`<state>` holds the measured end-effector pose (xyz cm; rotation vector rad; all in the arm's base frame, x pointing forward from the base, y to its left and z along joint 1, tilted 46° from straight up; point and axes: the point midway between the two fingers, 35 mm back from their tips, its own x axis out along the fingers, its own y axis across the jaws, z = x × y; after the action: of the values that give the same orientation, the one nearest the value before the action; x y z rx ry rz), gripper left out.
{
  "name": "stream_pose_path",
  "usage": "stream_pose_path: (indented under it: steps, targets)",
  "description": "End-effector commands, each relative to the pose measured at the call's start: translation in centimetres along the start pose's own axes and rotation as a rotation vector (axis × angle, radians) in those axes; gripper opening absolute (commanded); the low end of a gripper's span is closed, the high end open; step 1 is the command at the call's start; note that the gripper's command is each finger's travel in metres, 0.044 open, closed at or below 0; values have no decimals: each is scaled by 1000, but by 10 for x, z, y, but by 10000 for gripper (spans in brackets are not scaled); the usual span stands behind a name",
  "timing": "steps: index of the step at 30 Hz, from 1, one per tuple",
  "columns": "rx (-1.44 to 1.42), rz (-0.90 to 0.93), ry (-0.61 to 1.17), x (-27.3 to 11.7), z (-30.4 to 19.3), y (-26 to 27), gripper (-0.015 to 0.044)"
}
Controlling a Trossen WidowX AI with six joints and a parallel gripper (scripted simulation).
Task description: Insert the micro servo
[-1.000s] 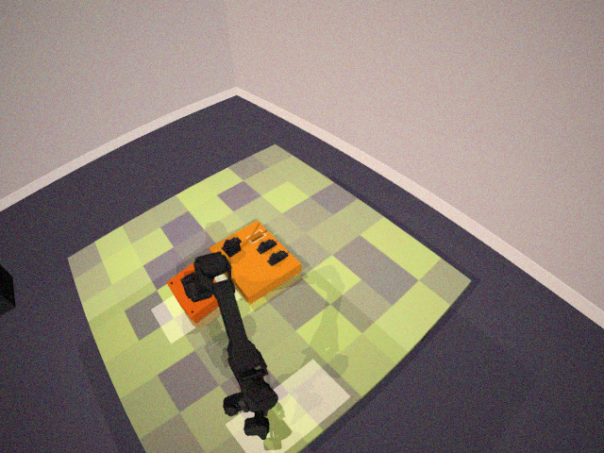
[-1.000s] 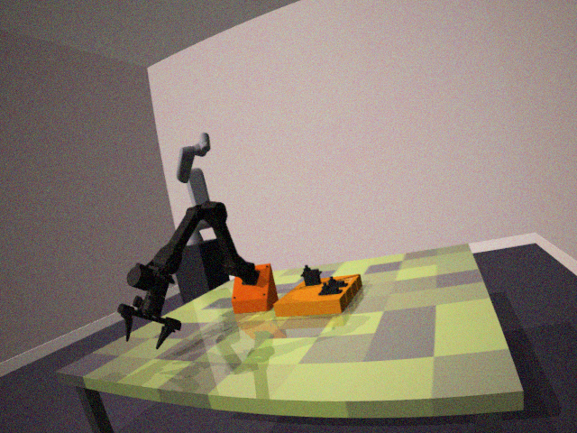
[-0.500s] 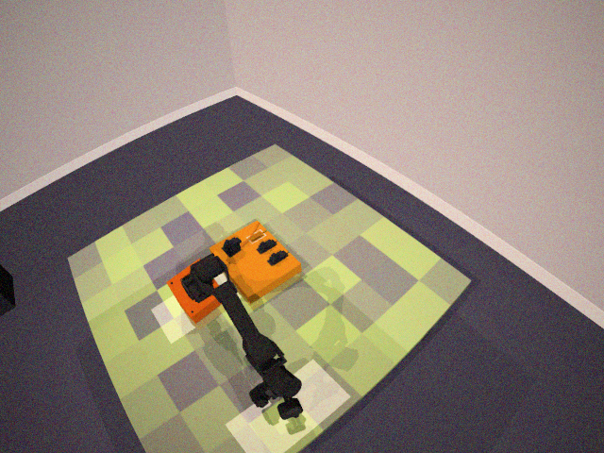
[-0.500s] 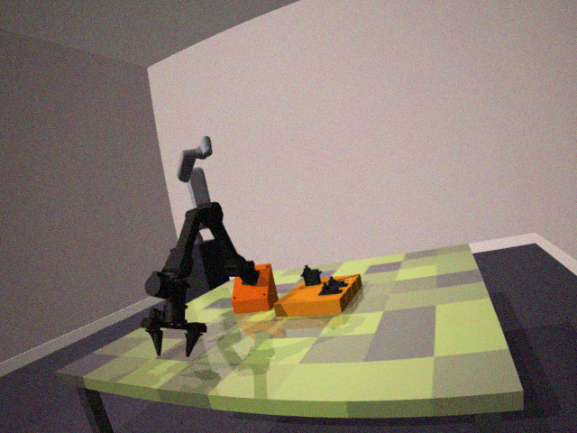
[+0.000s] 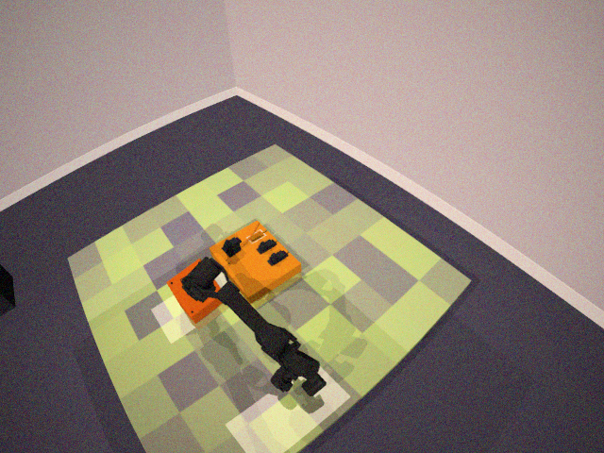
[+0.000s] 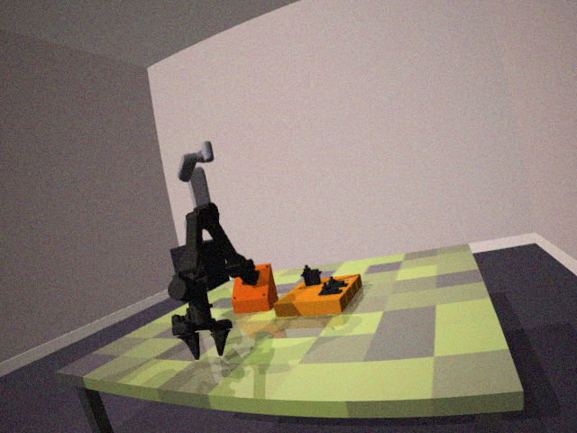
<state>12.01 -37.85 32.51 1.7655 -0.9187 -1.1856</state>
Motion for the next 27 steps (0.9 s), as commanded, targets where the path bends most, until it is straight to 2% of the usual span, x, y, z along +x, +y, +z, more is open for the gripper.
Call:
stream_pose_path:
  steps: [1,16,27]
  targets:
    - [-52,-41,29,4,-16,-14,440]
    - [-142,-95,111,4,-53,-36,440]
    - [-302,-225,213,6,-105,-88,440]
